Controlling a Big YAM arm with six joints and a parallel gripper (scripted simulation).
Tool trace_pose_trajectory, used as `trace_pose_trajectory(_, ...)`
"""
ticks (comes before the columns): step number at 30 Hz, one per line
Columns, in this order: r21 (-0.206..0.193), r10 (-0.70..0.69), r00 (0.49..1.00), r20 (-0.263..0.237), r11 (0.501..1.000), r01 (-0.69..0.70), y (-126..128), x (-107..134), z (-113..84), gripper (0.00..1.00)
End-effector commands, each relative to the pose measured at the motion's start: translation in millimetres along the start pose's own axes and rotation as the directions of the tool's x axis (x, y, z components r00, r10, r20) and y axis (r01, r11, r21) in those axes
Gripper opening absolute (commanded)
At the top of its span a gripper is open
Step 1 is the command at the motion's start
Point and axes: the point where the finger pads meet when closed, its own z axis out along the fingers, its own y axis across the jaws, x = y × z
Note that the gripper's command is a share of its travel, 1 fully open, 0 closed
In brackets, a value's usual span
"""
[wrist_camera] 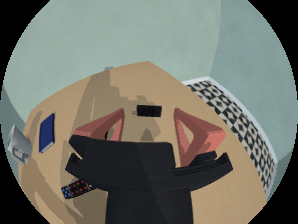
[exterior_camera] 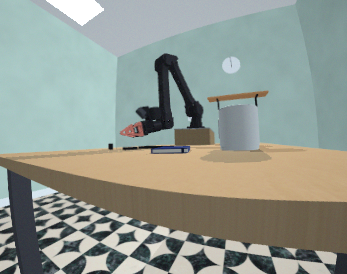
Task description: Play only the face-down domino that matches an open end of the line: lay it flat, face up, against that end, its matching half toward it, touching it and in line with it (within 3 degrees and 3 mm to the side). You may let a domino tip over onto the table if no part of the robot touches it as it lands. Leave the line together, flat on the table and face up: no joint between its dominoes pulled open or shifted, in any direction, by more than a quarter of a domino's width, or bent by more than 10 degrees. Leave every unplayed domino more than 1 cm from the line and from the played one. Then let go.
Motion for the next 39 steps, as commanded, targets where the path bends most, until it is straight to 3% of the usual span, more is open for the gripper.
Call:
trace_pose_trajectory(1,-0.007,0.003,0.998,0.056,1.0,-0.003,5.1,-23.7,1.2,0.73)
trace_pose_trajectory(5,-0.007,0.003,0.998,0.056,1.0,-0.003,5.1,-23.7,1.2,0.73)
trace_pose_trajectory(6,-0.002,0.0,1.0,0.013,1.0,0.0,0.9,-6.1,0.7,0.73)
trace_pose_trajectory(39,-0.002,0.0,1.0,0.014,1.0,0.0,1.1,-7.0,0.8,0.73)
